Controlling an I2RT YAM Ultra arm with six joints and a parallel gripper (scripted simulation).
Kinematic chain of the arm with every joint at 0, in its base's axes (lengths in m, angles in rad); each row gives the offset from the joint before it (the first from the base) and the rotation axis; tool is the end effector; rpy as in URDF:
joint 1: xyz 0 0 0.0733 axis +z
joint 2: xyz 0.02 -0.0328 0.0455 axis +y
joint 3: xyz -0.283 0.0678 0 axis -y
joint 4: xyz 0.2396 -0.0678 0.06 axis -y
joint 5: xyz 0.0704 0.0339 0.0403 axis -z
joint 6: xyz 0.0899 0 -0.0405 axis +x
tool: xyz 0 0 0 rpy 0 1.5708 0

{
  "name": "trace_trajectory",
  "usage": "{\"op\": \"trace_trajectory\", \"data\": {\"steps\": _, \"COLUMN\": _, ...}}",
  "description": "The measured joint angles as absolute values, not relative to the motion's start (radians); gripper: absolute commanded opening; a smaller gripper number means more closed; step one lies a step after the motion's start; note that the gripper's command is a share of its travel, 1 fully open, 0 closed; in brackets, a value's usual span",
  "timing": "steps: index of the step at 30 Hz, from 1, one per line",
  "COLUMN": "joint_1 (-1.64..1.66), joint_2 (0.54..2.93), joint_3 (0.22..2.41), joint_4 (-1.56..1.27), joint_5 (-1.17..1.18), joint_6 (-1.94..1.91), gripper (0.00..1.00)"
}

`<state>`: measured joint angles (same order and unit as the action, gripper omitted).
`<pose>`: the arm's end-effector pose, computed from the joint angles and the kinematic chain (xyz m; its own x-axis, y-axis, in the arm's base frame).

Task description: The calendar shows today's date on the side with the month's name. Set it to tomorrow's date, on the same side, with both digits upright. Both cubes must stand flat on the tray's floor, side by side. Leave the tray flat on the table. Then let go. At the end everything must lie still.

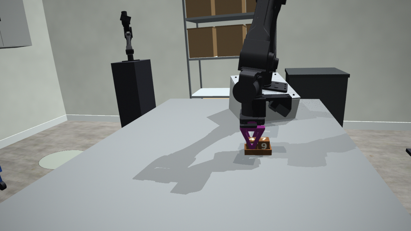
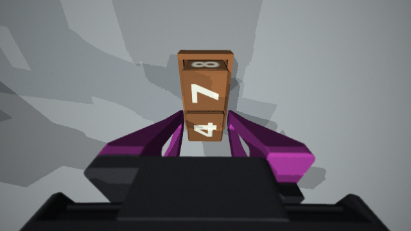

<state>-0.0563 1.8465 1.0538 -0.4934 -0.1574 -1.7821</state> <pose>0.3528 -0.0047 0.1097 0.1896 -0.9779 -0.0882 -0.9394 -0.1545 -0.3062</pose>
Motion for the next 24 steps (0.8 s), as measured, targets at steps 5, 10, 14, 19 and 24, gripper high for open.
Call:
{"op": "trace_trajectory", "data": {"steps": 5, "joint_1": -0.056, "joint_2": 1.847, "joint_3": 1.054, "joint_4": -0.493, "joint_5": -0.157, "joint_6": -1.782, "gripper": 0.27}}
{"op": "trace_trajectory", "data": {"steps": 10, "joint_1": -0.056, "joint_2": 1.847, "joint_3": 1.054, "joint_4": -0.493, "joint_5": -0.157, "joint_6": -1.782, "gripper": 0.27}}
{"op": "trace_trajectory", "data": {"steps": 14, "joint_1": -0.056, "joint_2": 1.847, "joint_3": 1.054, "joint_4": -0.493, "joint_5": -0.157, "joint_6": -1.782, "gripper": 0.27}}
{"op": "trace_trajectory", "data": {"steps": 19, "joint_1": -0.056, "joint_2": 1.847, "joint_3": 1.054, "joint_4": -0.493, "joint_5": -0.157, "joint_6": -1.782, "gripper": 0.27}}
{"op": "trace_trajectory", "data": {"steps": 24, "joint_1": -0.056, "joint_2": 1.847, "joint_3": 1.054, "joint_4": -0.493, "joint_5": -0.157, "joint_6": -1.782, "gripper": 0.27}}
